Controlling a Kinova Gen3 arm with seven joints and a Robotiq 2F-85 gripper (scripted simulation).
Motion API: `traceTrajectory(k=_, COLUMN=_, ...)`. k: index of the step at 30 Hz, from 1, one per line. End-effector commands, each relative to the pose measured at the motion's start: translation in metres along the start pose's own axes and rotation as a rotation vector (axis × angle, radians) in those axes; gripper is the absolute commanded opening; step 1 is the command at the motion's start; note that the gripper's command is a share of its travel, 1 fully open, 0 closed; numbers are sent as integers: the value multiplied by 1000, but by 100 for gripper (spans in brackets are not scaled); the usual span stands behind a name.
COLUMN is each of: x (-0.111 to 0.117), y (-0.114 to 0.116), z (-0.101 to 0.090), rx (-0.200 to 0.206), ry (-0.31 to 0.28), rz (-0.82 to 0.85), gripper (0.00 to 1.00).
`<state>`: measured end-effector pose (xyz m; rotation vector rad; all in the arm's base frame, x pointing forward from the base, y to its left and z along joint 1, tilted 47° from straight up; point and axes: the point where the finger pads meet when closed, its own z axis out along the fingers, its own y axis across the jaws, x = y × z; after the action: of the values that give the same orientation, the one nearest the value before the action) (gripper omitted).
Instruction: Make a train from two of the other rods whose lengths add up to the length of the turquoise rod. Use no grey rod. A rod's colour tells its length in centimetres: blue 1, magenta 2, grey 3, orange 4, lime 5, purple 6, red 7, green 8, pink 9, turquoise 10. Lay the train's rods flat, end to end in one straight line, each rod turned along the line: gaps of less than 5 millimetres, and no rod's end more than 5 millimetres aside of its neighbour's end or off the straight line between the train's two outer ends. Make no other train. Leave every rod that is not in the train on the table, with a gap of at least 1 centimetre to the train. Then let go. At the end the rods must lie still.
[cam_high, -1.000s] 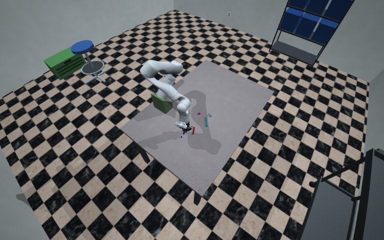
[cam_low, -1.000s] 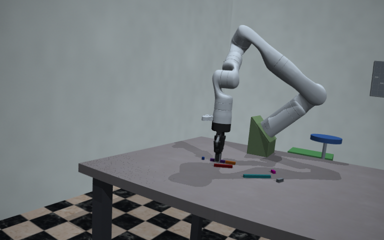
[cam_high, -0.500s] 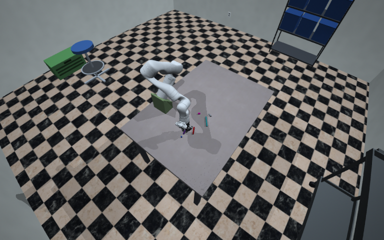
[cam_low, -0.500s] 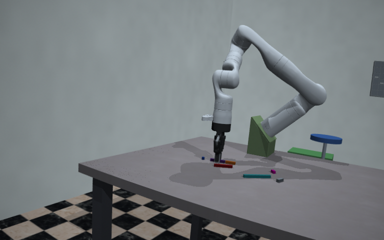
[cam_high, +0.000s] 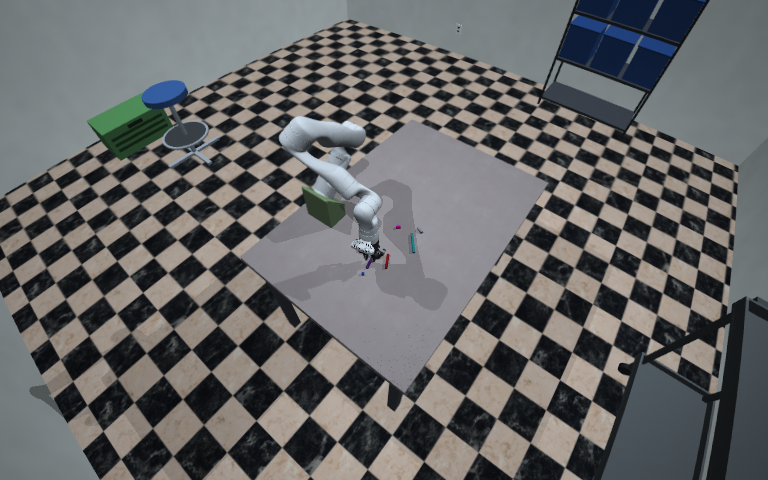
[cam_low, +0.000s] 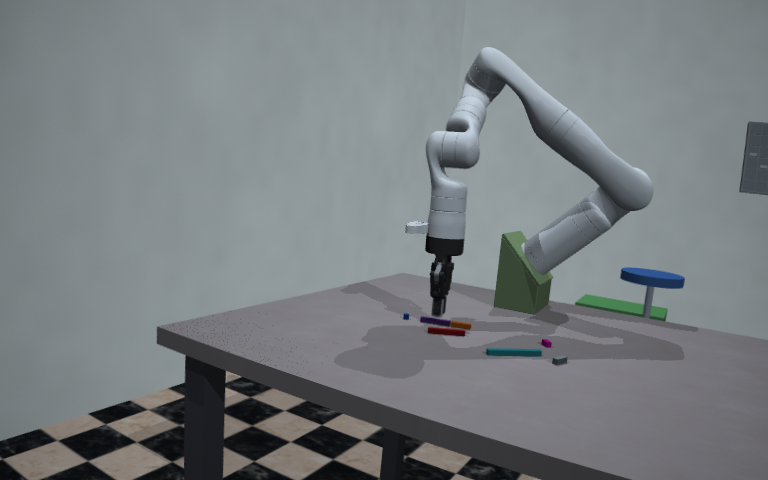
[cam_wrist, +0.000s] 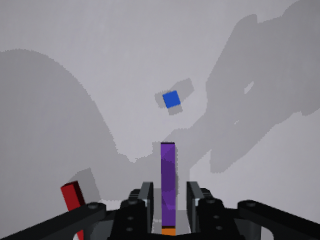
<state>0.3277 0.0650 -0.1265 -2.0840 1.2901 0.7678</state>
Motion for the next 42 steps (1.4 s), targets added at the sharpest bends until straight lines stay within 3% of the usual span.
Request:
traceTrajectory(k=1, x=4, y=-1, z=-17, rx=8, ry=13, rz=4, gripper=24)
traceTrajectory(k=11, x=4, y=-1, z=-65, rx=8, ry=13, rz=4, gripper=24)
traceTrajectory(k=20, x=4, y=-1, z=-73, rx=8, ry=13, rz=4, gripper=24)
traceTrajectory(k=21, x=4, y=-1, z=-73, rx=8, ry=13, rz=4, gripper=100)
traceTrajectory(k=42, x=4, y=-1, z=-74, rx=8, ry=13, rz=4, gripper=100)
